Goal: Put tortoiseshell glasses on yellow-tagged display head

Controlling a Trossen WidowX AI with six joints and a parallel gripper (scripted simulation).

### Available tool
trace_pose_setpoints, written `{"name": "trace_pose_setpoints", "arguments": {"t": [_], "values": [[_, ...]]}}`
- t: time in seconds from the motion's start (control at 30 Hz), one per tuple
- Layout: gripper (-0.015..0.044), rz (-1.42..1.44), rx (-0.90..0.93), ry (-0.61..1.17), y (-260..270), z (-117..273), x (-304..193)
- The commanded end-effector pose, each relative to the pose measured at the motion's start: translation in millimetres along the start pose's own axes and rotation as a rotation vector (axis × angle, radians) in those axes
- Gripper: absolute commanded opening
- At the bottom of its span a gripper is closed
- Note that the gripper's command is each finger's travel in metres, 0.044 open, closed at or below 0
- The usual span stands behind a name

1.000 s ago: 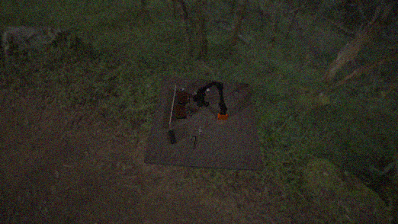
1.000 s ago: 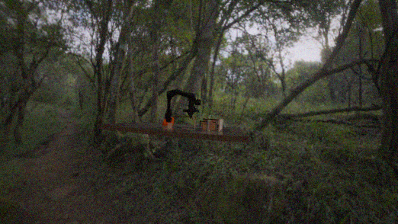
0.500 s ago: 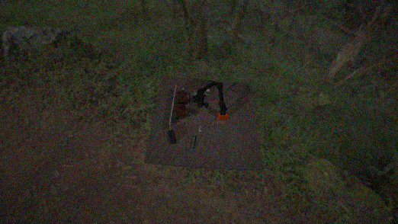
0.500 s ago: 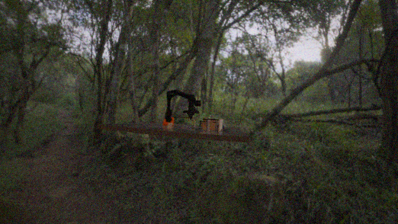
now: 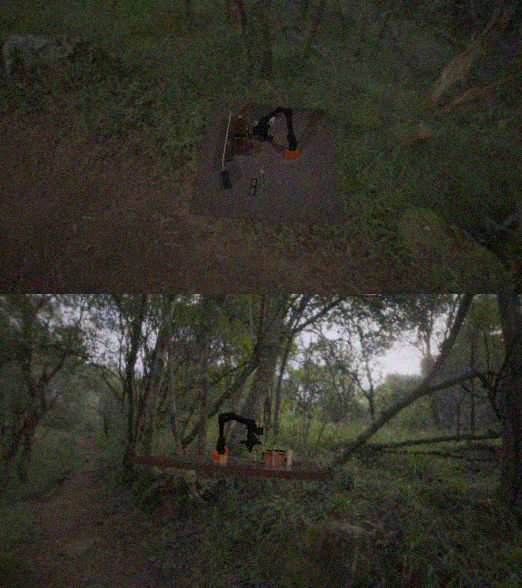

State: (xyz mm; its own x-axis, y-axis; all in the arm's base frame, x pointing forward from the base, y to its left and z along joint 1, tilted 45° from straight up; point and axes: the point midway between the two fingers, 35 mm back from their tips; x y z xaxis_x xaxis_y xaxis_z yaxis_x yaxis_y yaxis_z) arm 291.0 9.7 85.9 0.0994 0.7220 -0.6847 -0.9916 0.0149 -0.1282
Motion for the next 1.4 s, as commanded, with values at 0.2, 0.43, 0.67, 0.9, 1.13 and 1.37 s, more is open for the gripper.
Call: {"name": "trace_pose_setpoints", "arguments": {"t": [0.2,0.43,0.67,0.9,1.13,1.37], "values": [[0.0000,0.006,-0.001,0.006,1,-10,-1],[0.0000,0.006,-0.001,0.006,1,-16,-1],[0.0000,0.005,-0.002,0.007,1,-21,-1],[0.0000,0.005,-0.002,0.007,1,-27,-1],[0.0000,0.005,-0.002,0.008,2,-33,-2],[0.0000,0.005,-0.002,0.010,2,-39,-2]]}}
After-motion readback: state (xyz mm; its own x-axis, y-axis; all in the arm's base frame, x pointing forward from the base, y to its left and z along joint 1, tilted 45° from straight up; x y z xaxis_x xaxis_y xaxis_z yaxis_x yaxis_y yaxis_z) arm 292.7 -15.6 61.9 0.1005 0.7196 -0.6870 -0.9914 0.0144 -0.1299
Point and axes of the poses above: the point midway between the two fingers, 35 mm back from their tips, its own z axis back along the fingers, its own y axis across the jaws, x = y × z, and after that the axes turned 13 degrees about z, right-handed
